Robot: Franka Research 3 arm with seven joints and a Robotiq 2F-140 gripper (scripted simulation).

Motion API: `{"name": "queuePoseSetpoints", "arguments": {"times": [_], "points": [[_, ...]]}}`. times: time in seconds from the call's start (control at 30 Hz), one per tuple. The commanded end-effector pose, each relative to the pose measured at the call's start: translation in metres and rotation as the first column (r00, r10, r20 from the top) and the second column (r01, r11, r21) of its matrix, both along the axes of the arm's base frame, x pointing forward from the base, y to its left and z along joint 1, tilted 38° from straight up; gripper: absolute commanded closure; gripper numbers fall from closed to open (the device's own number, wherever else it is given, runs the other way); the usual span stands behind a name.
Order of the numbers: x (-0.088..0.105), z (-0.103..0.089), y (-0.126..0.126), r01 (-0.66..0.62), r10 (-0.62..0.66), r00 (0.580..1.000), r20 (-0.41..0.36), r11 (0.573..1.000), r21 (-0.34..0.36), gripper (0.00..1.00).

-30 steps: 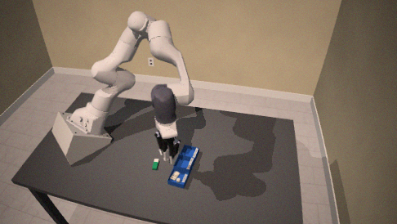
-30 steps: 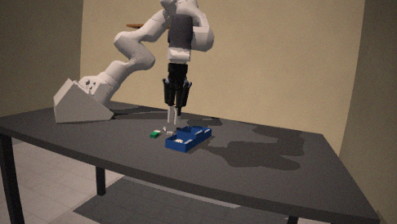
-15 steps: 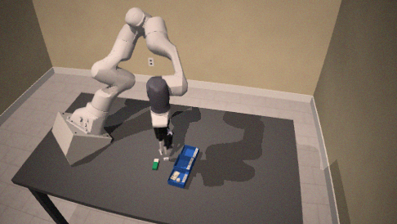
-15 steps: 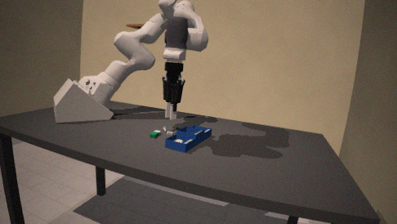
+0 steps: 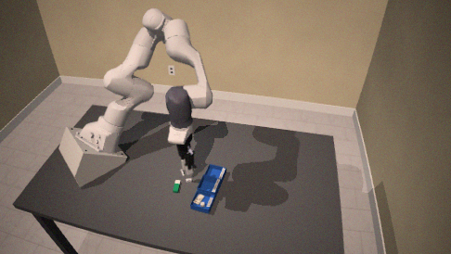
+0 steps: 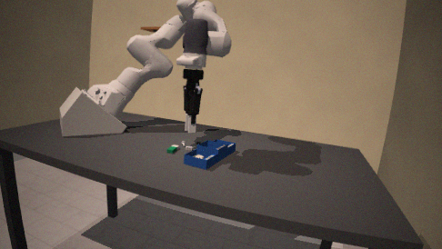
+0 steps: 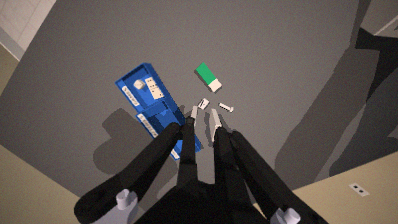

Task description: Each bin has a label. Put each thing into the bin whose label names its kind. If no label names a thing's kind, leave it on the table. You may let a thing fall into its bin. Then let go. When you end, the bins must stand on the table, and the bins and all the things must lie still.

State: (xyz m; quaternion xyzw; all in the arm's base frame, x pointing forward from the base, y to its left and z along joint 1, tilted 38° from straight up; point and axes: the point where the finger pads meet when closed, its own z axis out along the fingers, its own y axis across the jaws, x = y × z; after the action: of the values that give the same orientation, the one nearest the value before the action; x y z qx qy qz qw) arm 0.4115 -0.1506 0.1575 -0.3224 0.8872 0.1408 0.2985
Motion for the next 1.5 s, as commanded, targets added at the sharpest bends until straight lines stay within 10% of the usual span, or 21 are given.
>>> {"name": "queuePoseSetpoints", "arguments": {"times": [0.0, 0.73, 1.47], "points": [[0.0000, 0.0006, 0.0013, 0.110, -0.106, 0.992, -0.072, 0.992, 0.057, 0.82], [0.0001, 0.0006, 0.0012, 0.372, -0.326, 0.910, -0.254, 0.915, 0.157, 0.82], [-0.0005, 0.0001, 0.0009, 0.373, -0.327, 0.910, -0.255, 0.914, 0.157, 0.82]]}}
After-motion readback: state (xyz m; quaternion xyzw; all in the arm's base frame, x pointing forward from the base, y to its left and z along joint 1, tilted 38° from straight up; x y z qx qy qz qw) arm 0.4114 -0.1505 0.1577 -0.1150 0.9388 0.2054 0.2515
